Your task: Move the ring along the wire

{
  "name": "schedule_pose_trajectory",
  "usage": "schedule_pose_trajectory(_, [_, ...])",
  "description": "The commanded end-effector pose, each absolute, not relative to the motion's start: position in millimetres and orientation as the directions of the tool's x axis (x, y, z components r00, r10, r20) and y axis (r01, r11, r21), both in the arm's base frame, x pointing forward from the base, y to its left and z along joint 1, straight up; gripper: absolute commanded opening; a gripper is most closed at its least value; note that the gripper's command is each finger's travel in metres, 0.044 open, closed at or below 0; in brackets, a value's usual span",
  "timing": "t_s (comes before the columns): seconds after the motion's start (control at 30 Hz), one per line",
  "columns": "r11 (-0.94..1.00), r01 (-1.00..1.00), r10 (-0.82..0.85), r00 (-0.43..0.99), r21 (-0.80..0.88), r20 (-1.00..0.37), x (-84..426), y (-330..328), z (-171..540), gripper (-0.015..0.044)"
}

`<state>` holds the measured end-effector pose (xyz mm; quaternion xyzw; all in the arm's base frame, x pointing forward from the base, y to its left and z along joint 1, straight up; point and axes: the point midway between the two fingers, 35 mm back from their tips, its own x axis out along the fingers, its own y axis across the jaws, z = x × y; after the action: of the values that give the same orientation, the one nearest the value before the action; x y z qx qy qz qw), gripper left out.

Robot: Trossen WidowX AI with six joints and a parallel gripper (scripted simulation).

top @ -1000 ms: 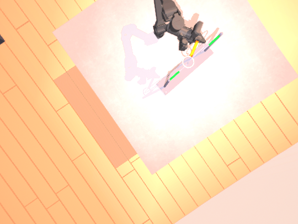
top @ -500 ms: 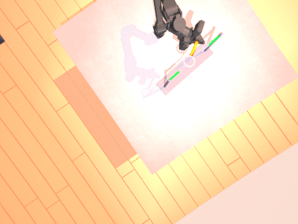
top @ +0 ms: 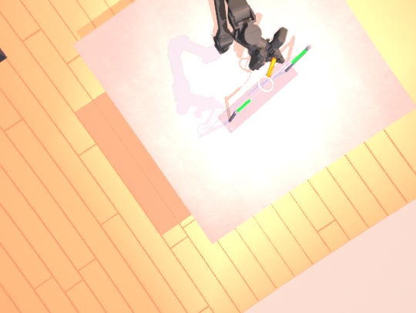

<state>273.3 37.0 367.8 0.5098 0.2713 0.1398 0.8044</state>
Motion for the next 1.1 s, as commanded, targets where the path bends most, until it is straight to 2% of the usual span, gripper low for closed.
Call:
schedule_pose_trajectory(0.0, [0.482,0.04,0.488,0.817,0.875,-0.306,273,37,369,-0.015])
schedule_pose_trajectory(1.07, [0.792,0.007,0.326,0.841,0.611,-0.431,275,26,354,-0.015])
